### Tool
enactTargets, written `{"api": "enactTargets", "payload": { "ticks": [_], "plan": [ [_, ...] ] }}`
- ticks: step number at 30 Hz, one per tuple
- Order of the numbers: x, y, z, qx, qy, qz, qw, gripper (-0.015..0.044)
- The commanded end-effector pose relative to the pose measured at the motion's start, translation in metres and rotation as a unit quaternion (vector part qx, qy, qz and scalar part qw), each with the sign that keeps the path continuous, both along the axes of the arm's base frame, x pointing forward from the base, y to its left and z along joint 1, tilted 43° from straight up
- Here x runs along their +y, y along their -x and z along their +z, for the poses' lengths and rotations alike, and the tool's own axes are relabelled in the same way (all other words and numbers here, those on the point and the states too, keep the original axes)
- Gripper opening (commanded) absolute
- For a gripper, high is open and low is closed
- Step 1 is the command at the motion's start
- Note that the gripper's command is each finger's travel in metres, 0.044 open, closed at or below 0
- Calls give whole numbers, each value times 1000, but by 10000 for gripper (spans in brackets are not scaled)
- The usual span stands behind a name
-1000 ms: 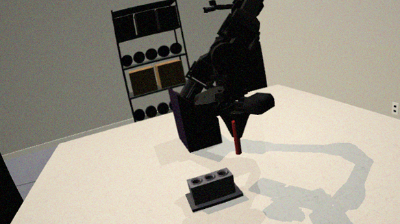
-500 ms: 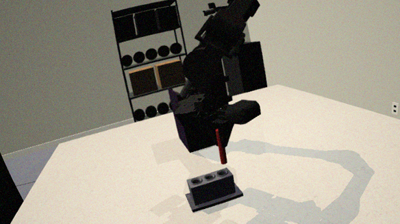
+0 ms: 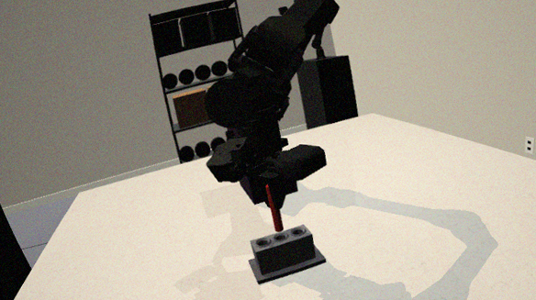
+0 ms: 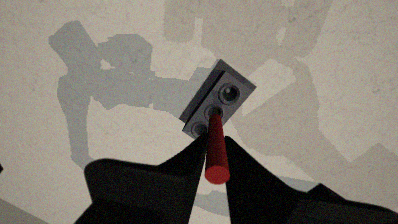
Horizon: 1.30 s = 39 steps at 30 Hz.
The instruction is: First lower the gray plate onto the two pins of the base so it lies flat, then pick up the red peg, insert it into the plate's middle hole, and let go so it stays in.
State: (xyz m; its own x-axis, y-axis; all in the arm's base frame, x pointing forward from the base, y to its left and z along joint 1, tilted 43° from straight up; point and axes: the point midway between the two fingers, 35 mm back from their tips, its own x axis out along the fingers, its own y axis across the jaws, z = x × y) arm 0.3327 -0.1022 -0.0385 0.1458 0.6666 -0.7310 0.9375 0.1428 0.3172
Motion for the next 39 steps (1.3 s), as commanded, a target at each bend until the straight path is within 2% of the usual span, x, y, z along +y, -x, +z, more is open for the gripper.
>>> {"api": "enactTargets", "payload": {
  "ticks": [1, 39],
  "plan": [
    [-1, -1, -1, -3, 2, 5, 1000, 0],
    [7, -4, -10, -3, 2, 4, 1000, 0]
  ]
}}
